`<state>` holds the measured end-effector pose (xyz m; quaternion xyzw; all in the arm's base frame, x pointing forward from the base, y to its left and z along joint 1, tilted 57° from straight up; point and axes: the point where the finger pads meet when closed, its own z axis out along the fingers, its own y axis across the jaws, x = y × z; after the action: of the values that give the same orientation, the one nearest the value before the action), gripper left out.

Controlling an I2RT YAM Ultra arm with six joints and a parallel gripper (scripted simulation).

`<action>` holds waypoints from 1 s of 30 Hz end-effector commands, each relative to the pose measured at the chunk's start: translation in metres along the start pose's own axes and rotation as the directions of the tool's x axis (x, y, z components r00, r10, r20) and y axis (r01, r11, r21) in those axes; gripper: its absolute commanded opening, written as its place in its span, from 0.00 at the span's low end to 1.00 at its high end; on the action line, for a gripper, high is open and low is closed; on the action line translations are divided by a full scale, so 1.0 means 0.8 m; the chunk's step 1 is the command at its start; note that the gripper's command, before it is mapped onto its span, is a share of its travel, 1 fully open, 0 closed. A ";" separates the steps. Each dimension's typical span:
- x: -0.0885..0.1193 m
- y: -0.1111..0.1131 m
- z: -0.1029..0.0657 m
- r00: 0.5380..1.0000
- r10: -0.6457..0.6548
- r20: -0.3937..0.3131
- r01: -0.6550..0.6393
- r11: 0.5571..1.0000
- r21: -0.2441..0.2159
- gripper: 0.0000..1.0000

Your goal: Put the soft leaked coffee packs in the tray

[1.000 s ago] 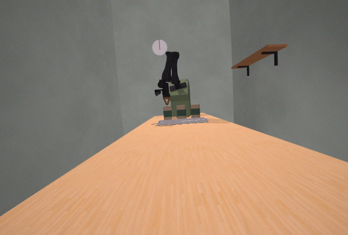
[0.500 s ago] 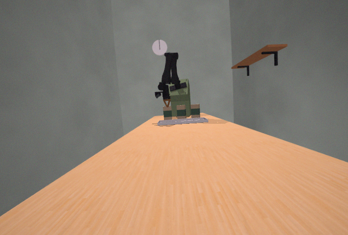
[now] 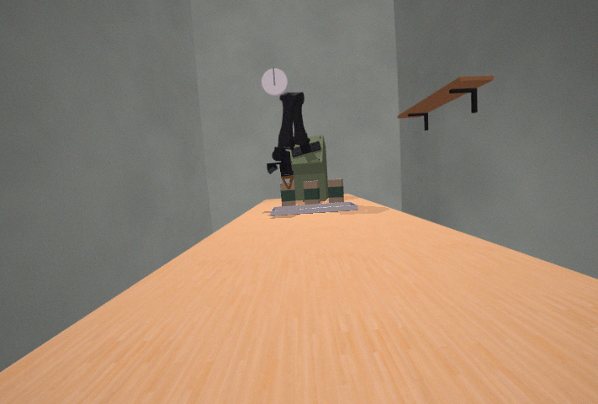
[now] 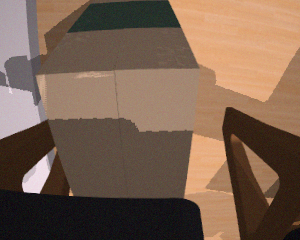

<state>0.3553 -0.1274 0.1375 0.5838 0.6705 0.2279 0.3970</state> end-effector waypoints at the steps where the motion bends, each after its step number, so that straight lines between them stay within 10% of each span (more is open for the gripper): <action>1: -0.017 0.028 -0.002 0.999 -0.004 0.047 0.007 0.998 -0.055 0.79; 30: -0.017 0.031 -0.003 0.999 -0.007 0.048 0.010 0.998 -0.060 0.79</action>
<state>0.3587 -0.1299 0.1410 0.5812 0.6665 0.2291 0.4068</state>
